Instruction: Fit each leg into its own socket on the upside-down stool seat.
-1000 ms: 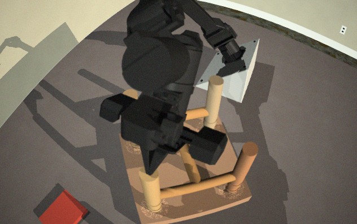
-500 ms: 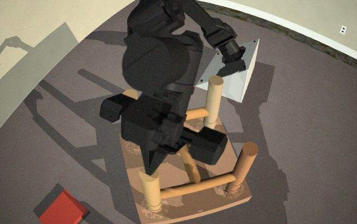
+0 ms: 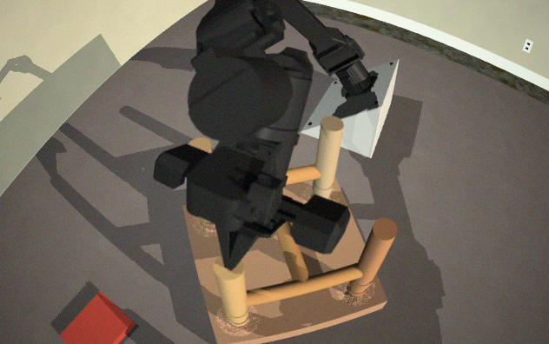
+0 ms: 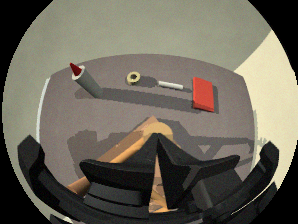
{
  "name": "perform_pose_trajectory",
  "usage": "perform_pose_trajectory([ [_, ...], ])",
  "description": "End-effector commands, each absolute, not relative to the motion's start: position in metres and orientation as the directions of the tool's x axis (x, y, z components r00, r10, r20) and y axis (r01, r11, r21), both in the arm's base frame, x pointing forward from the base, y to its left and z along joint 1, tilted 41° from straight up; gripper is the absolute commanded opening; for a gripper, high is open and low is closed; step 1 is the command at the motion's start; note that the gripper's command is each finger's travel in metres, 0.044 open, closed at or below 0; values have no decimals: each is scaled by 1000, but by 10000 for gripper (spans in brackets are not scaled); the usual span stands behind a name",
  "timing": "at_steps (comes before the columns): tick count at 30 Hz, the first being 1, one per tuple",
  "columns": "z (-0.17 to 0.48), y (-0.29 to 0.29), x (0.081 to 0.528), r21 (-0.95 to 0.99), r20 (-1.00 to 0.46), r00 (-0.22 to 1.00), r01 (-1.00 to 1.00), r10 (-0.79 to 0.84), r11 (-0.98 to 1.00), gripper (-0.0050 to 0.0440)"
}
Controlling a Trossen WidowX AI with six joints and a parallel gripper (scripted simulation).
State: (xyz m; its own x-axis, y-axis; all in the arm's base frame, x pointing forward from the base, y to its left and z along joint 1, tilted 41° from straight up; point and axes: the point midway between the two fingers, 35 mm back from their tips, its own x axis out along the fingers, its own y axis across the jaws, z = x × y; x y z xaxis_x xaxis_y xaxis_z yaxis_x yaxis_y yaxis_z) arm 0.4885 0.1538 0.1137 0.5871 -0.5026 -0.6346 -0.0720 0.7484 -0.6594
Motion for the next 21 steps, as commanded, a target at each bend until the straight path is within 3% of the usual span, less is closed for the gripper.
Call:
perform_pose_trajectory([
  [1,106,143,489,-660,-645,566,-75,-513,747,0],
  [21,104,141,489,-660,-645,566,-75,-513,747,0],
])
